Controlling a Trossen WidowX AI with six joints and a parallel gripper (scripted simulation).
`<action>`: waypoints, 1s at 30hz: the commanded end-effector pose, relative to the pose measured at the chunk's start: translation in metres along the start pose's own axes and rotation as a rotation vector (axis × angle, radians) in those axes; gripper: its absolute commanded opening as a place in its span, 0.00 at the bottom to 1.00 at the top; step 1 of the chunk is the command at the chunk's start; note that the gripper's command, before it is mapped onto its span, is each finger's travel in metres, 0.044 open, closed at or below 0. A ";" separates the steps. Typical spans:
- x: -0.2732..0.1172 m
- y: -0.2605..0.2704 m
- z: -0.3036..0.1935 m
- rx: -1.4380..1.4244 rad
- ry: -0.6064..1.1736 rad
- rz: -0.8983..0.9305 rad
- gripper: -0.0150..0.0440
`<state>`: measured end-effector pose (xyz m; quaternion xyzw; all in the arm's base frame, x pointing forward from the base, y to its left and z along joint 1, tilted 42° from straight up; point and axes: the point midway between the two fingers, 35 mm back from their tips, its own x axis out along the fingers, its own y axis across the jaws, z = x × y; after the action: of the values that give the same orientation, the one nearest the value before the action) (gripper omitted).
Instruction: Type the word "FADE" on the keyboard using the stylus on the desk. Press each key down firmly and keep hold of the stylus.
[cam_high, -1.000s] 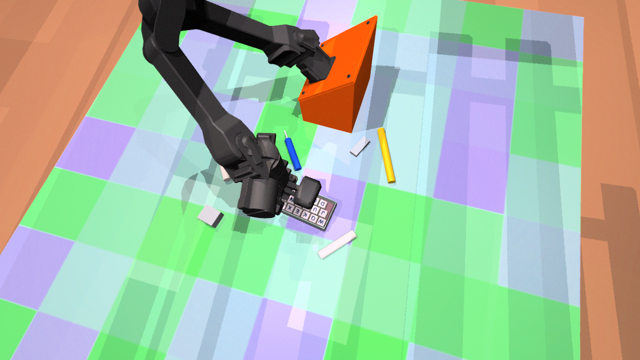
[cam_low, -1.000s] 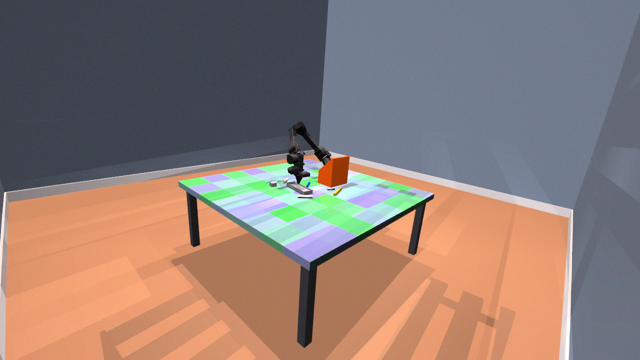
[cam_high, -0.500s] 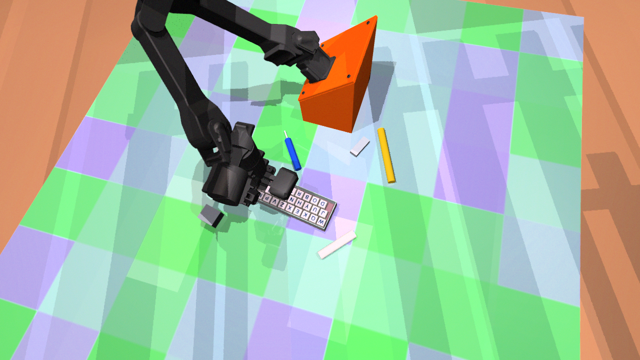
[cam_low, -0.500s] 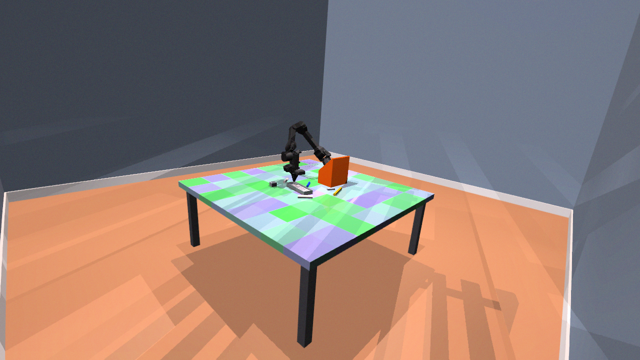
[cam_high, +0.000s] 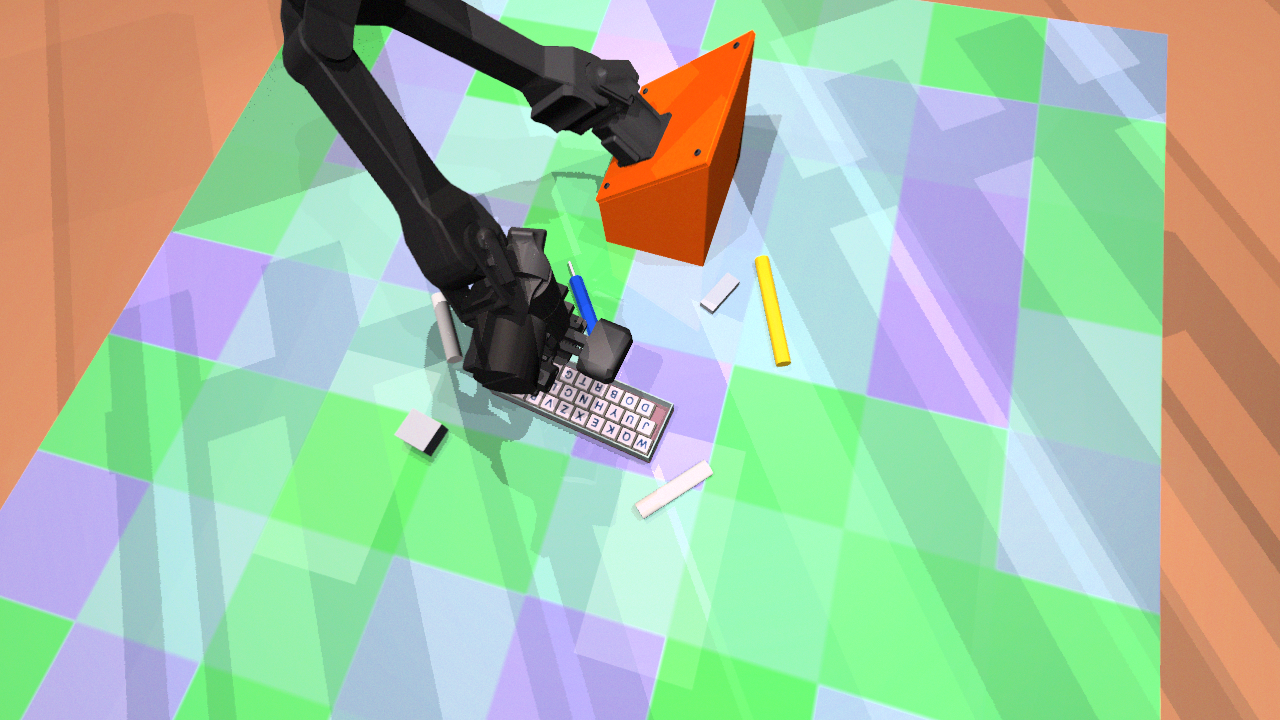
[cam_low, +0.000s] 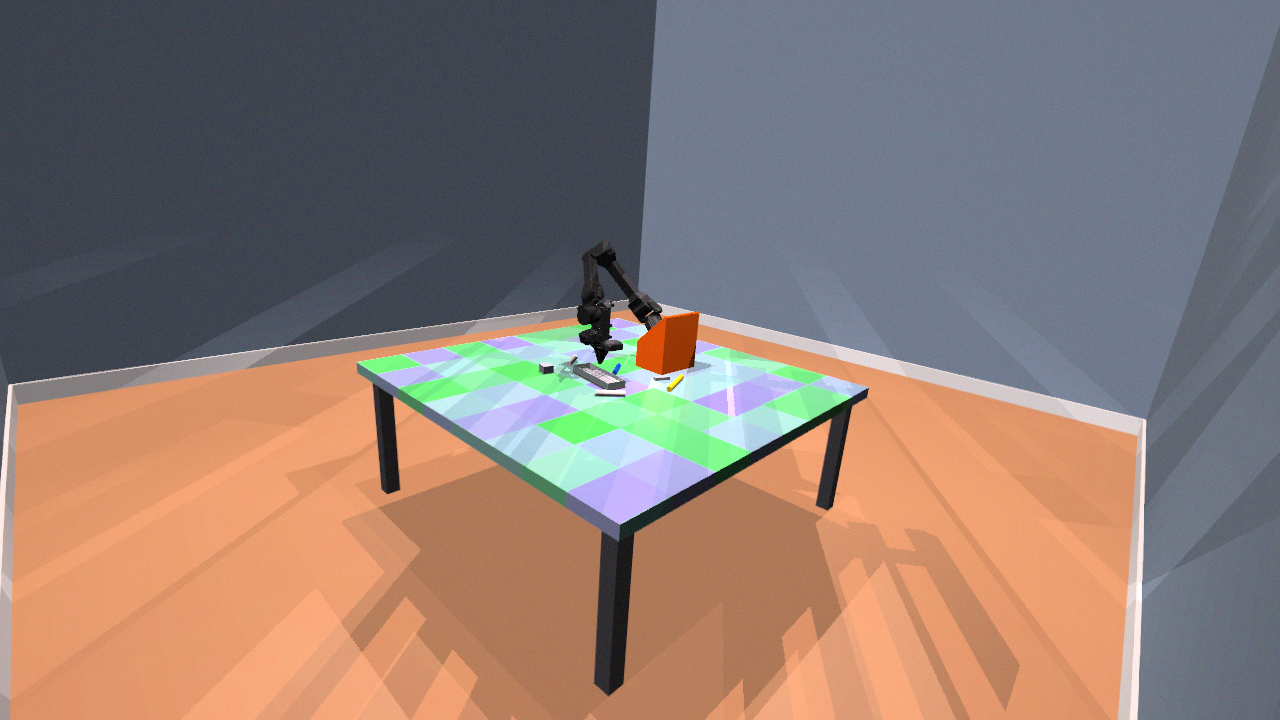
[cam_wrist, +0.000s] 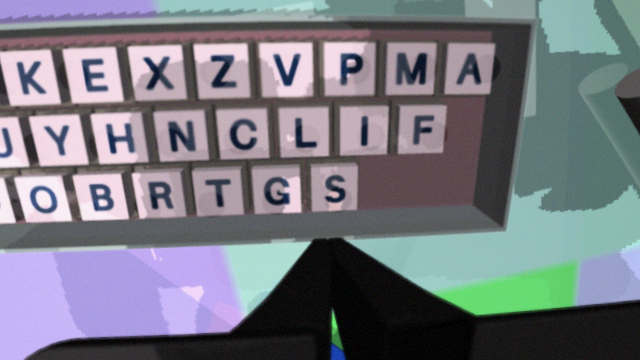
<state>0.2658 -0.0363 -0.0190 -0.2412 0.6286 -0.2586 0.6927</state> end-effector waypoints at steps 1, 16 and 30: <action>-0.001 0.020 0.002 0.001 -0.001 0.007 0.25; -0.001 0.084 -0.001 0.002 -0.001 0.008 0.25; -0.056 0.086 0.002 0.002 -0.001 0.011 0.25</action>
<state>0.2684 0.0666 -0.0313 -0.2394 0.6250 -0.2512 0.6993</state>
